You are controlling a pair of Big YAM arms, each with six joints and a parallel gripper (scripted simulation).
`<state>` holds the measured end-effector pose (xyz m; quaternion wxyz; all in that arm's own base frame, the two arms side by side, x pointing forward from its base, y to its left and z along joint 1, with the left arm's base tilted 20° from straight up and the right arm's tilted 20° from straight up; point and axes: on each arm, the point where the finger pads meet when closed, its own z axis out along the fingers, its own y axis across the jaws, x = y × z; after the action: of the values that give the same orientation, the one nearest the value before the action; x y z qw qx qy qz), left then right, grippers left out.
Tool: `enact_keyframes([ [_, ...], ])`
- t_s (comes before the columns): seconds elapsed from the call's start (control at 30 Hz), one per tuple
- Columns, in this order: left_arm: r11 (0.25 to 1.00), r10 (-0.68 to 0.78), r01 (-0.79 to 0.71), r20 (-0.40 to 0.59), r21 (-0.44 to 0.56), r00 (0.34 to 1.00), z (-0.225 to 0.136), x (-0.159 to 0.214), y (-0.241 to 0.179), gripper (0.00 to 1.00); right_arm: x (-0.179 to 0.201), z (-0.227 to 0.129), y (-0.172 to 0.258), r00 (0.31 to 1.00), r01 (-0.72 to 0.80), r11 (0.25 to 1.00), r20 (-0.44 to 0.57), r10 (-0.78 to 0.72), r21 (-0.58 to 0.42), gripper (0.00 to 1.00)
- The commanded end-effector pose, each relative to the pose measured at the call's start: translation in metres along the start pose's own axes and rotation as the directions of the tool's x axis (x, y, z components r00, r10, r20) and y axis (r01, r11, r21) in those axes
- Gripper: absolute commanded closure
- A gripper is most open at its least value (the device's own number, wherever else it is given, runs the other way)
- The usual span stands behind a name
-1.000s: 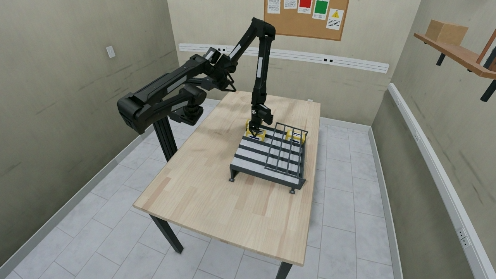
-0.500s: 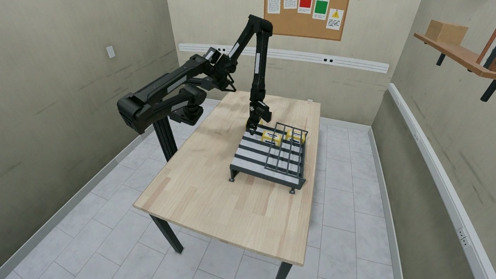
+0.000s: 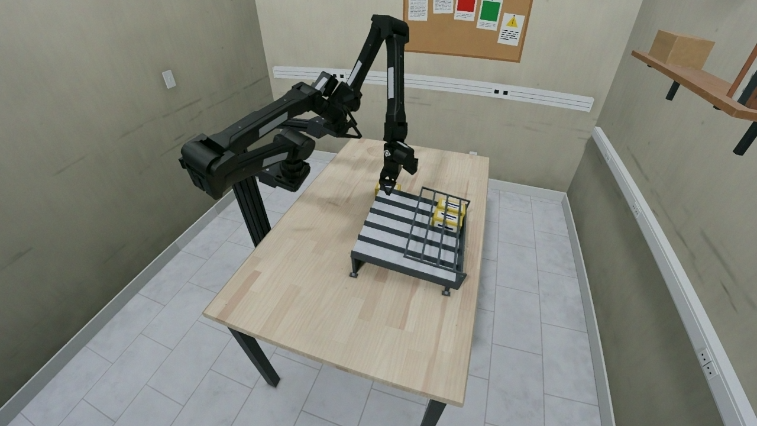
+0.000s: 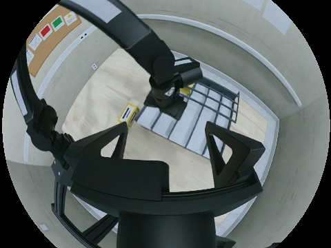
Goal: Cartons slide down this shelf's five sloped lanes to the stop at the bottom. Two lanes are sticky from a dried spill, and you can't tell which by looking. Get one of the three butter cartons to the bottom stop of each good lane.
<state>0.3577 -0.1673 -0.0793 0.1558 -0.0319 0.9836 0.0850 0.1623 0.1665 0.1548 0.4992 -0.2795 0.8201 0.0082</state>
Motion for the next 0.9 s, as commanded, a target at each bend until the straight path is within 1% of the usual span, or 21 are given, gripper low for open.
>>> enact_keyframes([
  [0.0, 1.000, -0.030, 0.030, 0.011, 0.003, 0.999, 0.014, -0.016, 0.031, 0.09, -0.004, 0.020, 0.025, 0.997, 0.075, 0.996, 0.000, -0.075, -0.038, 0.00],
  [0.07, 0.999, -0.048, 0.048, 0.010, 0.000, 0.999, 0.029, -0.018, 0.048, 0.09, -0.001, 0.029, 0.037, 0.994, 0.106, 0.992, -0.006, -0.107, -0.064, 0.00],
  [0.2, 0.995, -0.097, 0.097, 0.040, 0.009, 0.994, 0.046, -0.031, 0.083, 0.09, -0.002, 0.039, 0.057, 0.990, 0.142, 0.984, -0.005, -0.144, -0.108, 0.00],
  [0.23, 0.994, -0.107, 0.107, 0.047, 0.011, 0.993, 0.049, -0.033, 0.091, 0.09, -0.004, 0.041, 0.061, 0.989, 0.146, 0.982, -0.001, -0.147, -0.117, 0.00],
  [0.5, 0.983, -0.183, 0.183, 0.113, 0.011, 0.976, 0.072, -0.045, 0.158, 0.09, 0.011, 0.057, 0.094, 0.973, 0.226, 0.953, 0.002, -0.231, -0.199, 0.00],
  [0.57, 0.983, -0.183, 0.183, 0.113, 0.011, 0.976, 0.072, -0.045, 0.158, 0.09, 0.011, 0.057, 0.094, 0.973, 0.226, 0.953, 0.002, -0.231, -0.199, 0.00],
  [0.67, 0.981, -0.194, 0.195, 0.143, 0.006, 0.971, 0.080, -0.045, 0.183, 0.09, 0.010, 0.067, 0.111, 0.966, 0.257, 0.937, 0.021, -0.259, -0.238, 0.00],
  [0.87, 0.986, -0.162, 0.166, 0.190, -0.004, 0.968, 0.093, -0.037, 0.213, 0.09, 0.030, 0.080, 0.129, 0.949, 0.309, 0.905, 0.029, -0.314, -0.293, 0.00],
])
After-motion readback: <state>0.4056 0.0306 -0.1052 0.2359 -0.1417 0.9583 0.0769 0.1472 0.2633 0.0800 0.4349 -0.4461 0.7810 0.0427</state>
